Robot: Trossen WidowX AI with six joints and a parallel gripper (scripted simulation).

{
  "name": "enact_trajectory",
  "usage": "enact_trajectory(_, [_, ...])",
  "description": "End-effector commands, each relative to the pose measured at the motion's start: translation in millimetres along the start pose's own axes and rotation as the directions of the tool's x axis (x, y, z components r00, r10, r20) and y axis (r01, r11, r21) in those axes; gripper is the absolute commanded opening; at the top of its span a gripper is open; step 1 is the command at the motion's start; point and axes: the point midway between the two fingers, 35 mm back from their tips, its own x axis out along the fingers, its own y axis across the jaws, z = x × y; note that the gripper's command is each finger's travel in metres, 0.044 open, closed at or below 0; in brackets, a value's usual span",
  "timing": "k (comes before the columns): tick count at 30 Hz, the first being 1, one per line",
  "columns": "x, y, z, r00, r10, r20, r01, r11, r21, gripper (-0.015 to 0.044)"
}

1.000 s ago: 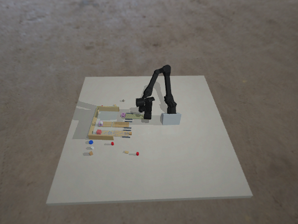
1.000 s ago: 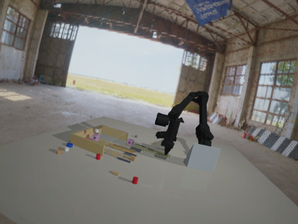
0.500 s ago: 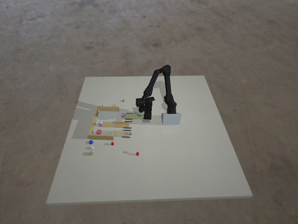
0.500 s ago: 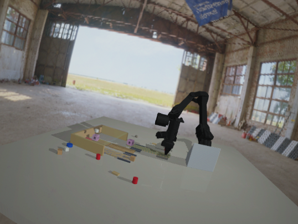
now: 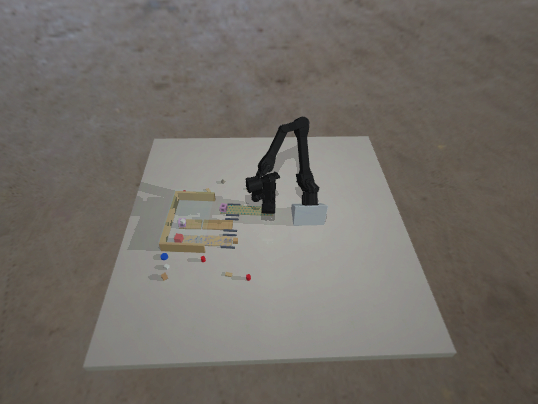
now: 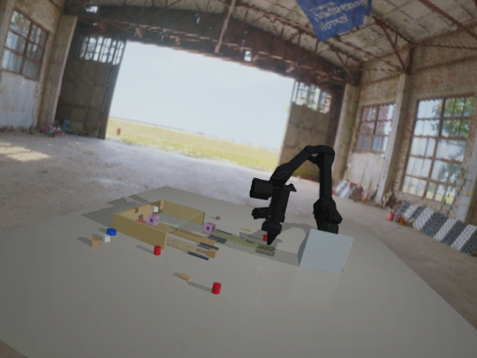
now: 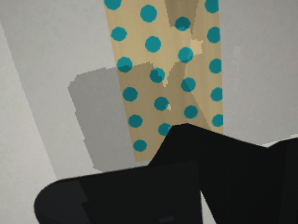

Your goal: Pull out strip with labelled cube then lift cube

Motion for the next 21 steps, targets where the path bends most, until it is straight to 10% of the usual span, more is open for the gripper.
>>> enact_trajectory(1, [-27,0,7,1.0,0.008,0.01,-0.008,1.0,0.016,0.0])
enact_trajectory(5, [-27,0,6,1.0,0.008,0.01,-0.008,1.0,0.016,0.0])
enact_trajectory(21, [-28,1,60,1.0,0.008,0.013,-0.009,0.989,0.146,0.042])
